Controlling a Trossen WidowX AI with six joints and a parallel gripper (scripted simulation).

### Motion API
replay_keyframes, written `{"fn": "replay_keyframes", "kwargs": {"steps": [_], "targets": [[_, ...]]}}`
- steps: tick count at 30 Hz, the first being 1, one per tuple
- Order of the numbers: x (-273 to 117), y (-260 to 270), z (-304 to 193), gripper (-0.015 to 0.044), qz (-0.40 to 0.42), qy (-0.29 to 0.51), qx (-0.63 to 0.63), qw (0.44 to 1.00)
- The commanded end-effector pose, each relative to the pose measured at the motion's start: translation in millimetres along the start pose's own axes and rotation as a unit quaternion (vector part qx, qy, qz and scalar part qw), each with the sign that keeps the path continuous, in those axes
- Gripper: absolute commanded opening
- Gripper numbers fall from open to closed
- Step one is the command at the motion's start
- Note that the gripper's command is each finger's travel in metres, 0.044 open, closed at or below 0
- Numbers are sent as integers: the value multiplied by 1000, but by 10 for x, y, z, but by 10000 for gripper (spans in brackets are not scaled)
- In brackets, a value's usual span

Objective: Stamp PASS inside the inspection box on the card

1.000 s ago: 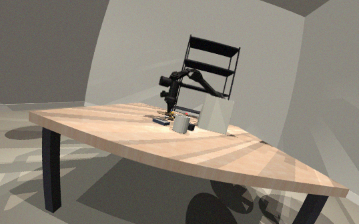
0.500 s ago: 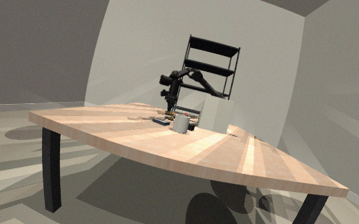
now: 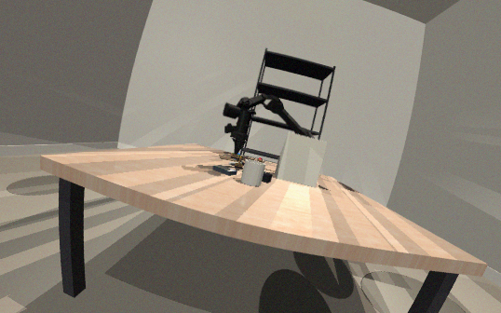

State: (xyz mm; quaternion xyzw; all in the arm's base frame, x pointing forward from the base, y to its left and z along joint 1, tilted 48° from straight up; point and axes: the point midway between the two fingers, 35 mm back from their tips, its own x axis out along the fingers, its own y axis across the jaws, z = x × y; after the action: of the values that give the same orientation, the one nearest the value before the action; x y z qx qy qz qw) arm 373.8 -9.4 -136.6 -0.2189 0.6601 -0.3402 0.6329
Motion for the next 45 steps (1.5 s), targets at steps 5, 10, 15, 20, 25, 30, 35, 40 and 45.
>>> {"fn": "replay_keyframes", "kwargs": {"steps": [5, 10, 15, 20, 25, 30, 35, 40, 45], "targets": [[-43, 0, -6, 0, 2, 2, 2, 1000], [-68, 0, -8, 0, 2, 2, 2, 1000], [-88, -2, -14, 0, 2, 2, 2, 1000], [-102, -57, -128, 0, 2, 2, 1, 1000], [-115, -124, -266, 0, 2, 2, 1, 1000], [-123, -194, -410, 0, 2, 2, 1, 1000], [-127, -267, -560, 0, 2, 3, 0, 1000], [-127, -344, -716, 0, 2, 3, 0, 1000], [-122, -424, -877, 0, 2, 3, 0, 1000]]}}
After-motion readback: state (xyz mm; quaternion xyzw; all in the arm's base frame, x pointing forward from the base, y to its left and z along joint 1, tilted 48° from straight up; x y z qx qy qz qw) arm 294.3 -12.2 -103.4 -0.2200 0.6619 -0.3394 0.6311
